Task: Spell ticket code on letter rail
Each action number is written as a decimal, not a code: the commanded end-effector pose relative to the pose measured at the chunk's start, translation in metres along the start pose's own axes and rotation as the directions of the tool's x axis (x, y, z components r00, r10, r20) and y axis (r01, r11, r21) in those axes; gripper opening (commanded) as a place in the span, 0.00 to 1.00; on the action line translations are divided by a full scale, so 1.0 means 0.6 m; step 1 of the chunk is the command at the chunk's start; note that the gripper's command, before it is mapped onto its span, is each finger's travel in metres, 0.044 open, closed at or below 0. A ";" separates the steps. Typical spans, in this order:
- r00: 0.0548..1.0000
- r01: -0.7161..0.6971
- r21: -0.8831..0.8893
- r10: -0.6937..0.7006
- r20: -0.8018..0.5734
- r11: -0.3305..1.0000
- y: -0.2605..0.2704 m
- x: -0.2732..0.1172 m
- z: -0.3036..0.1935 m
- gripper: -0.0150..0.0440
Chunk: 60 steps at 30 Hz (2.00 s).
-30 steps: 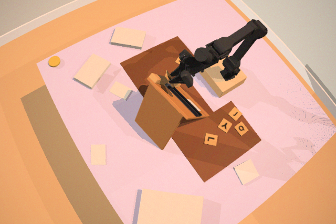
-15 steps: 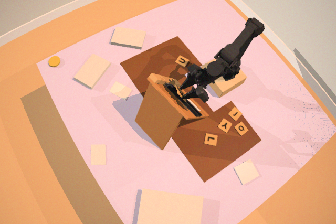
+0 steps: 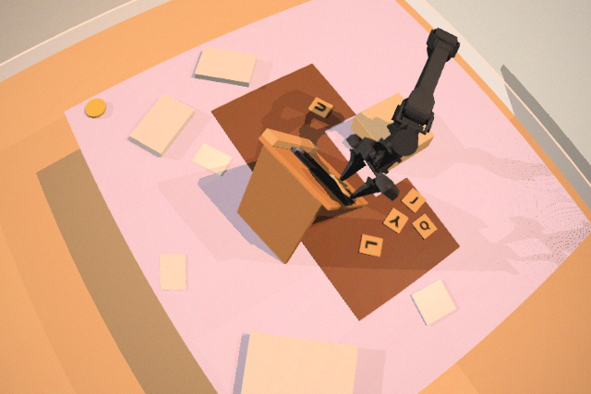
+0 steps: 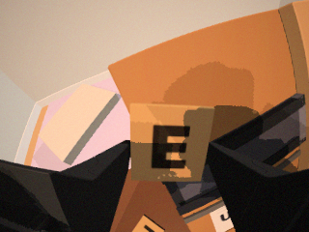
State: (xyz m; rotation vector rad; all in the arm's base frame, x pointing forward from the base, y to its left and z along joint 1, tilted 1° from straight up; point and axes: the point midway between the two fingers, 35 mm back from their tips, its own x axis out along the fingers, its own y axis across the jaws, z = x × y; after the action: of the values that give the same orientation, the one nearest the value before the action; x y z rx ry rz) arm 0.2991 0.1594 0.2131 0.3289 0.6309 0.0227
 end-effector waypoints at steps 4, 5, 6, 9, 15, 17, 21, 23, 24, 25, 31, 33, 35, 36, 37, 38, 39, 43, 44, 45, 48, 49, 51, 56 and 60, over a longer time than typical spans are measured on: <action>0.999 -0.030 -0.107 0.028 -0.024 0.994 0.033 -0.008 -0.045 0.25; 0.999 -0.035 -0.123 0.032 -0.027 0.992 0.038 -0.010 -0.052 0.25; 0.999 -0.039 -0.138 0.035 -0.030 0.990 0.042 -0.011 -0.058 0.25; 0.998 -0.053 -0.185 0.046 -0.039 0.981 0.055 -0.017 -0.078 0.25; 0.996 -0.081 -0.278 0.069 -0.054 0.957 0.079 -0.031 -0.117 0.25; 0.995 -0.091 -0.309 0.077 -0.058 0.947 0.086 -0.036 -0.130 0.25; 0.993 -0.111 -0.369 0.093 -0.066 0.923 0.099 -0.047 -0.156 0.25; 0.992 -0.121 -0.399 0.102 -0.069 0.909 0.105 -0.053 -0.169 0.25; 0.992 -0.125 -0.411 0.105 -0.071 0.903 0.108 -0.056 -0.174 0.25; 0.992 -0.127 -0.418 0.107 -0.071 0.899 0.109 -0.057 -0.177 0.25; 0.992 -0.128 -0.421 0.108 -0.072 0.898 0.112 -0.045 -0.180 0.25; 0.992 -0.128 -0.420 0.108 -0.072 0.898 0.115 -0.027 -0.181 0.25; 0.992 -0.128 -0.420 0.108 -0.071 0.898 0.117 -0.008 -0.182 0.25; 0.992 -0.128 -0.421 0.108 -0.070 0.898 0.118 0.002 -0.183 0.25; 0.992 -0.128 -0.421 0.109 -0.070 0.898 0.118 0.011 -0.183 0.25; 0.992 -0.128 -0.421 0.109 -0.069 0.898 0.119 0.018 -0.183 0.25; 0.992 -0.128 -0.421 0.109 -0.069 0.898 0.119 0.023 -0.183 0.25; 0.992 -0.128 -0.421 0.109 -0.069 0.898 0.119 0.022 -0.183 0.25; 0.992 -0.128 -0.421 0.109 -0.069 0.898 0.119 0.023 -0.183 0.25; 0.992 -0.128 -0.421 0.109 -0.069 0.898 0.119 0.023 -0.183 0.25; 0.992 -0.128 -0.421 0.109 -0.069 0.898 0.119 0.024 -0.183 0.25; 0.992 -0.128 -0.421 0.109 -0.069 0.898 0.119 0.024 -0.183 0.25; 0.992 -0.128 -0.421 0.109 -0.069 0.898 0.118 0.023 -0.183 0.25; 0.992 -0.128 -0.421 0.109 -0.069 0.898 0.115 0.022 -0.181 0.25; 0.992 -0.128 -0.421 0.109 -0.069 0.898 0.112 0.022 -0.179 0.25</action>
State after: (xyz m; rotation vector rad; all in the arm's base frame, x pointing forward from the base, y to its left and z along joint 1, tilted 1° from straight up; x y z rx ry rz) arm 0.2521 0.2582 0.1450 -0.0556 0.6299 0.2793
